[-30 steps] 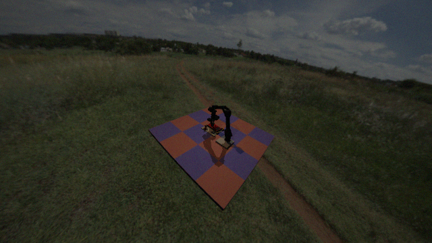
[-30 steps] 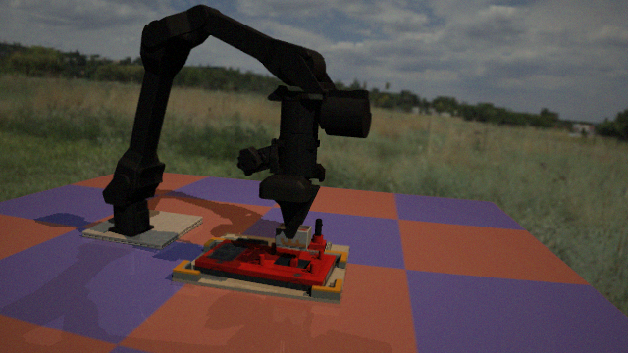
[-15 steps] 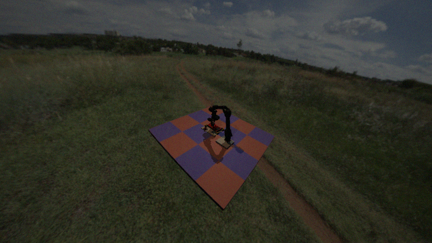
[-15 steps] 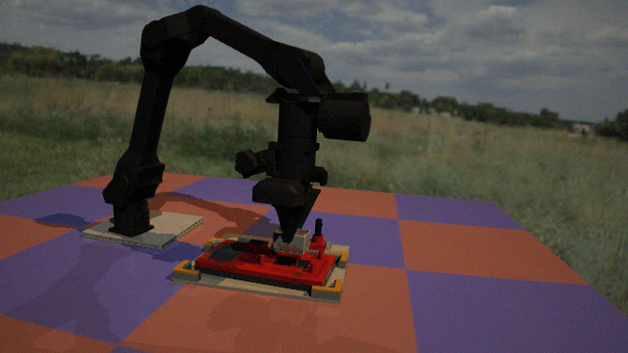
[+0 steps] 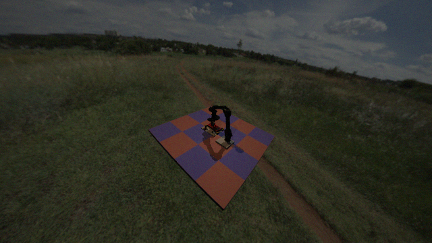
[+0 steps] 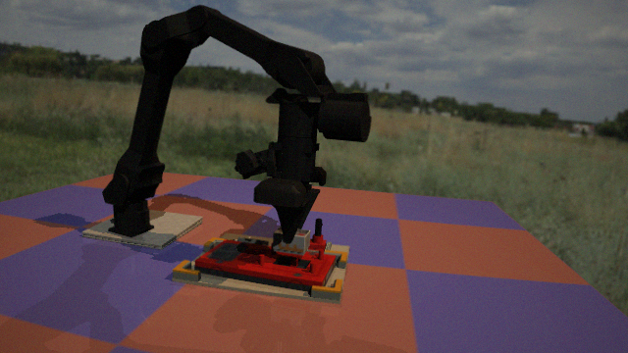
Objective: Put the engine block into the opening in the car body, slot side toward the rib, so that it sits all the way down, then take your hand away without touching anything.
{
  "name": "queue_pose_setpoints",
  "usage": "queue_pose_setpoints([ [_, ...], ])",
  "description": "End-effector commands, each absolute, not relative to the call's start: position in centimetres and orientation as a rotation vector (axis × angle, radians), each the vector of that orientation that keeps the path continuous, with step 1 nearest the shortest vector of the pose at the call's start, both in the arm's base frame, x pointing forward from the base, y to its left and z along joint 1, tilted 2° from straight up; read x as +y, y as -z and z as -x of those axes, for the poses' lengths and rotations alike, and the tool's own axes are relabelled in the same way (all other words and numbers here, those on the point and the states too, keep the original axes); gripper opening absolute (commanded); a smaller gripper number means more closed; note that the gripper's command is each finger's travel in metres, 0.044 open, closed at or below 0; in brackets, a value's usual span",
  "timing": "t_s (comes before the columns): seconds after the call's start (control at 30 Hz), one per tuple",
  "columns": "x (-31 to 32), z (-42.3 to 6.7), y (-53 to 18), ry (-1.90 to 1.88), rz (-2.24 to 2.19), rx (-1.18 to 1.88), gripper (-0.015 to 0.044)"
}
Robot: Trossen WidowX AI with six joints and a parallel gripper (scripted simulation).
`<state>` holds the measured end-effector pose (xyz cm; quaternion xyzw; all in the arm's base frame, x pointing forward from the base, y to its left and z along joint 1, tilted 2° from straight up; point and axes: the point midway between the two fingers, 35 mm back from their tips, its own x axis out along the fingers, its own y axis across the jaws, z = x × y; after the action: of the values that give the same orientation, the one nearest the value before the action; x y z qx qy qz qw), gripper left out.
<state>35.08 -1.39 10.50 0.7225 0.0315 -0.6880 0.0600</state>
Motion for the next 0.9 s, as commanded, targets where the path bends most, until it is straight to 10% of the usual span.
queue_pose_setpoints([
  [0.0, -1.33, -35.13, -10.50, 2.075, -2.183, 0.111, 0.0159],
  [0.87, -1.31, -35.21, -10.31, 2.099, -2.210, 0.063, 0.0159],
])
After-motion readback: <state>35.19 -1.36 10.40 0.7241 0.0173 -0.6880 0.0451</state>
